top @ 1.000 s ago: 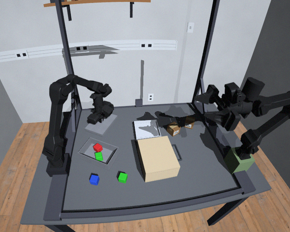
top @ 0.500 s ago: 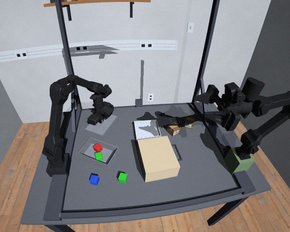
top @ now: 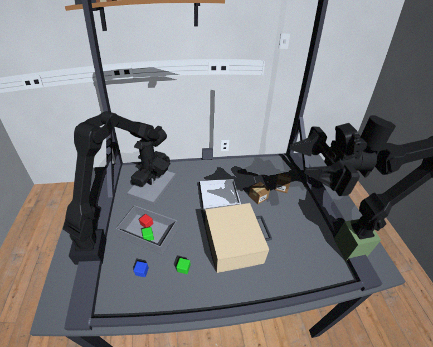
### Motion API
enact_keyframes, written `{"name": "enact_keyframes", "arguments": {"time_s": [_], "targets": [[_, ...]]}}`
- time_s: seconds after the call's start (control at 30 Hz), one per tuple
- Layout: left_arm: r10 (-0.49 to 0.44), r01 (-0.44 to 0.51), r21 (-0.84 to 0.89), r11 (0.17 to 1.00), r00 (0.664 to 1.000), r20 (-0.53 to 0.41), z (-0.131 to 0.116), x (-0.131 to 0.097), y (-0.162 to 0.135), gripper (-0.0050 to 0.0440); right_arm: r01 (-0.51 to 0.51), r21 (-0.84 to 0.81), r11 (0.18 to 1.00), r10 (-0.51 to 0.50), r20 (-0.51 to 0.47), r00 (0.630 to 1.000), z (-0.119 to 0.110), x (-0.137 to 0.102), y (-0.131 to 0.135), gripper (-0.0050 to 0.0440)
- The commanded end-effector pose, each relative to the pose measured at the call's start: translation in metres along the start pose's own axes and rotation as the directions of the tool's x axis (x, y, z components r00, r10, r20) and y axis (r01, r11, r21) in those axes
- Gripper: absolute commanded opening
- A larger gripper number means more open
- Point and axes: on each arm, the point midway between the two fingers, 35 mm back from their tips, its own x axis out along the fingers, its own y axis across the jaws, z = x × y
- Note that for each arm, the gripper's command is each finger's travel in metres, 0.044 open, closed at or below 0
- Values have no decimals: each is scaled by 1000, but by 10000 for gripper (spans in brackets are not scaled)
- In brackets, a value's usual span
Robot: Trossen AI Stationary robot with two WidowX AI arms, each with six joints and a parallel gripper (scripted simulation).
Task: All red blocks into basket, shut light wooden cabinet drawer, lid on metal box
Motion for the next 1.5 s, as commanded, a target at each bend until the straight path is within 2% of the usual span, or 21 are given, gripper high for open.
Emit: {"name": "enact_keyframes", "arguments": {"time_s": [0.0, 0.5, 0.7, 0.83, 0.87, 0.93, 0.97, 1.03, 1.3, 1.33, 1.37, 1.47], "targets": [[-4, 4, -3, 1000, 999, 34, 12, -3, -1, 400, -59, -6, 998, 60, 3, 998, 0, -19, 11, 137], [-4, 4, -3, 1000, 999, 34, 12, -3, -1, 400, -57, -6, 998, 57, 3, 998, 0, -18, 11, 137], [-4, 4, -3, 1000, 999, 34, 12, -3, -1, 400, -63, -6, 998, 63, 4, 998, 0, -32, 11, 137], [-4, 4, -3, 1000, 999, 34, 12, -3, -1, 400, -30, -6, 1000, 30, 1, 1000, -1, -18, 6, 137], [-4, 4, -3, 1000, 999, 34, 12, -3, -1, 400, -62, -6, 998, 62, 4, 998, 0, -32, 11, 137], [-4, 4, -3, 1000, 999, 34, 12, -3, -1, 400, -62, -6, 998, 62, 4, 998, 0, -32, 11, 137], [-4, 4, -3, 1000, 999, 34, 12, -3, -1, 400, -66, -6, 998, 66, 4, 998, 0, -47, 11, 137], [-4, 4, -3, 1000, 999, 34, 12, -3, -1, 400, -72, -6, 997, 72, 4, 997, 0, -58, 12, 137], [-4, 4, -3, 1000, 999, 34, 12, -3, -1, 400, -65, -6, 998, 65, 4, 998, -1, -85, 8, 137], [-4, 4, -3, 1000, 999, 34, 12, -3, -1, 400, -63, -6, 998, 63, 4, 998, -1, -85, 8, 137], [-4, 4, -3, 1000, 999, 34, 12, -3, -1, 400, -42, -6, 999, 42, 2, 999, -2, -71, 4, 137], [-4, 4, -3, 1000, 999, 34, 12, -3, -1, 400, -23, -6, 1000, 23, 0, 1000, -2, -64, 2, 137]]}}
